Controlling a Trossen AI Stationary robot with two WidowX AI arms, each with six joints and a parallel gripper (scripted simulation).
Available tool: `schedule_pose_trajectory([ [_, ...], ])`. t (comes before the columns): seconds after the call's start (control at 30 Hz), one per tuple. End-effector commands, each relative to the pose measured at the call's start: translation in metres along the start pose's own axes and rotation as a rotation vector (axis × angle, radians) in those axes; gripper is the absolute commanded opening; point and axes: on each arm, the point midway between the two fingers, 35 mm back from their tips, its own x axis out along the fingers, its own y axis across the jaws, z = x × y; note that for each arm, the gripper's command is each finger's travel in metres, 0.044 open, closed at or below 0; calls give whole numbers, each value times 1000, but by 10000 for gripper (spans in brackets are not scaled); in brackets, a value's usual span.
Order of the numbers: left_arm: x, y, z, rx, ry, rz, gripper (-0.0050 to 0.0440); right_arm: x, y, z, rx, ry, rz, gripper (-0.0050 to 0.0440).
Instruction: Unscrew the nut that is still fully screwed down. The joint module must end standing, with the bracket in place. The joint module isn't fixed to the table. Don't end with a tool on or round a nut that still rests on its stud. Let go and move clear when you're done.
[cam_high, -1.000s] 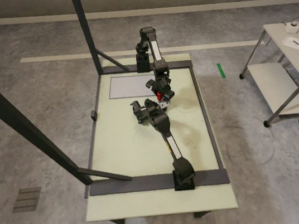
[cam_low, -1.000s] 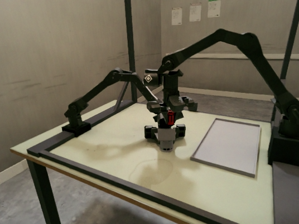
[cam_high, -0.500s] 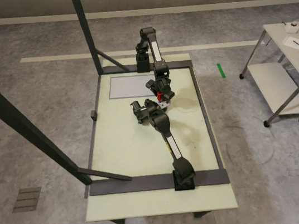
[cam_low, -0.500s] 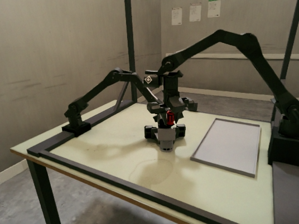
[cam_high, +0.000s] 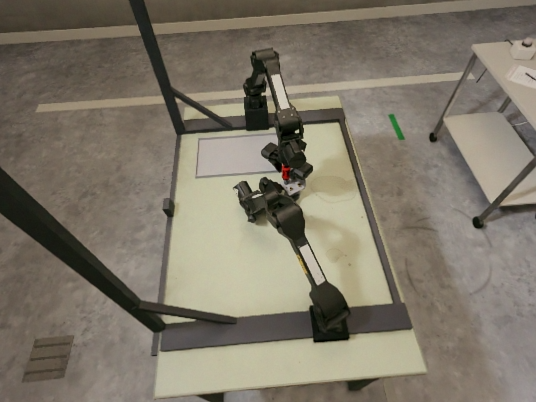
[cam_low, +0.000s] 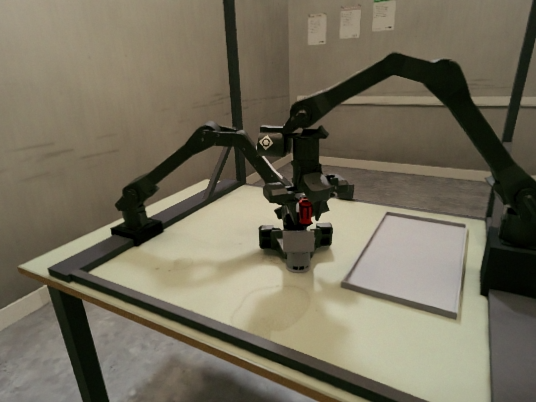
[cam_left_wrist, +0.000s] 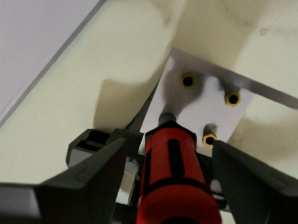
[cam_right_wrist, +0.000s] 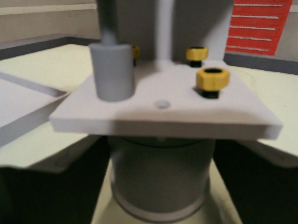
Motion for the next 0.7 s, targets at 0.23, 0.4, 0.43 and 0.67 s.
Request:
schedule_pose_trajectory([
  [0.23,-14,-4,-3,-2,21,-33,250,-2,5,23,51,-4,8,245],
  [0.4,-14,-4,-3,-2,21,-33,250,-2,5,23,51,-4,8,245],
  [0.43,-14,-4,-3,-2,21,-33,250,-2,5,23,51,-4,8,245],
  [0.67,-6,-2,-1,354,9,-20,250,-2,5,23,51,-4,8,245],
])
